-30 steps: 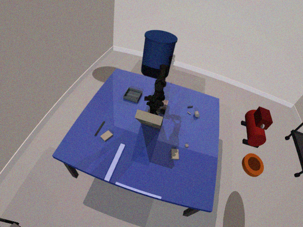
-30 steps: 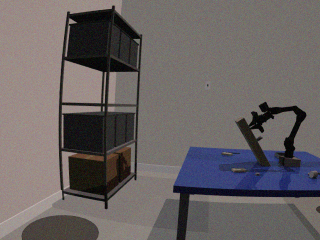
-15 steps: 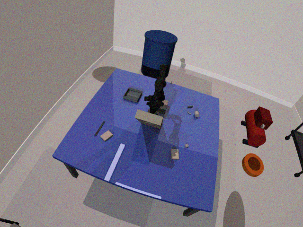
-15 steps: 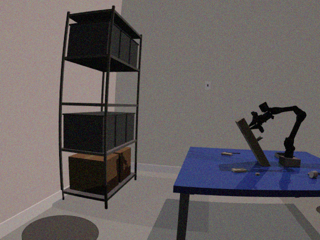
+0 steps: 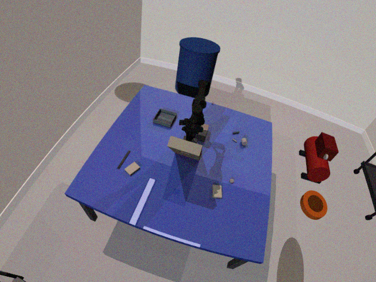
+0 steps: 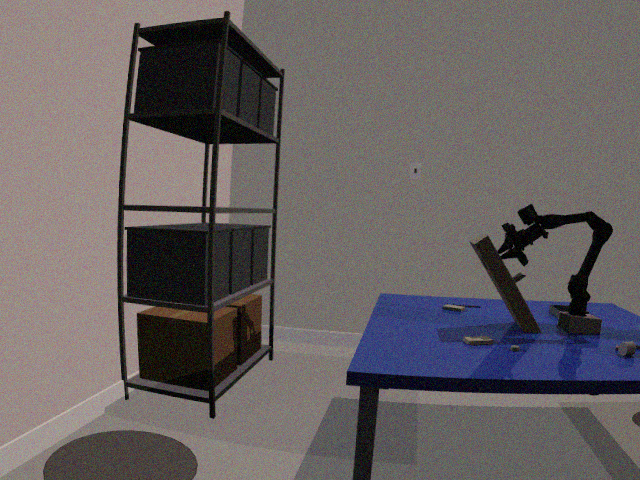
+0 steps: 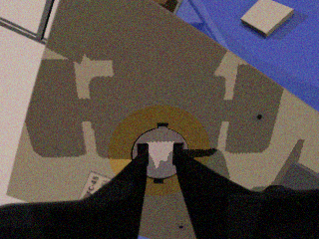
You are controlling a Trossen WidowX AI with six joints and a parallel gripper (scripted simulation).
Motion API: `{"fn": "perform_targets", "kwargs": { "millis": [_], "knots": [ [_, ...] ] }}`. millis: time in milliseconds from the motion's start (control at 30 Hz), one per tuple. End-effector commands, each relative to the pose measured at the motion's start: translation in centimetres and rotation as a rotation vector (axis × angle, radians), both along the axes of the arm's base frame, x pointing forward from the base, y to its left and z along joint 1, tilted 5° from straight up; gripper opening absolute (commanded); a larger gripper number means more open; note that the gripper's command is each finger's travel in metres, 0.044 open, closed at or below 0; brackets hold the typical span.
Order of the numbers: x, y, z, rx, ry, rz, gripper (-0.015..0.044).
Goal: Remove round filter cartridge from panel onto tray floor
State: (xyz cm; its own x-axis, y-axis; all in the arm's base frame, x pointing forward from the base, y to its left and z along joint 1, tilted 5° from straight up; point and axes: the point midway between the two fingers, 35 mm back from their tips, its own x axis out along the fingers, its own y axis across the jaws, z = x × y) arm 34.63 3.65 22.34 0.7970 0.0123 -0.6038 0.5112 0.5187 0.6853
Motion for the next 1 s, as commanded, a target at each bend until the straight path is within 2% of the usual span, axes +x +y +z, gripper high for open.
{"fn": "perform_targets", "kwargs": {
  "millis": [0, 967],
  "knots": [
    [-0.02, 0.06, -0.06, -0.001, 0.001, 0.006, 0.0109],
    [0.8, 0.08, -0.64, -0.001, 0.0, 0.006, 0.0109]
  ]
}}
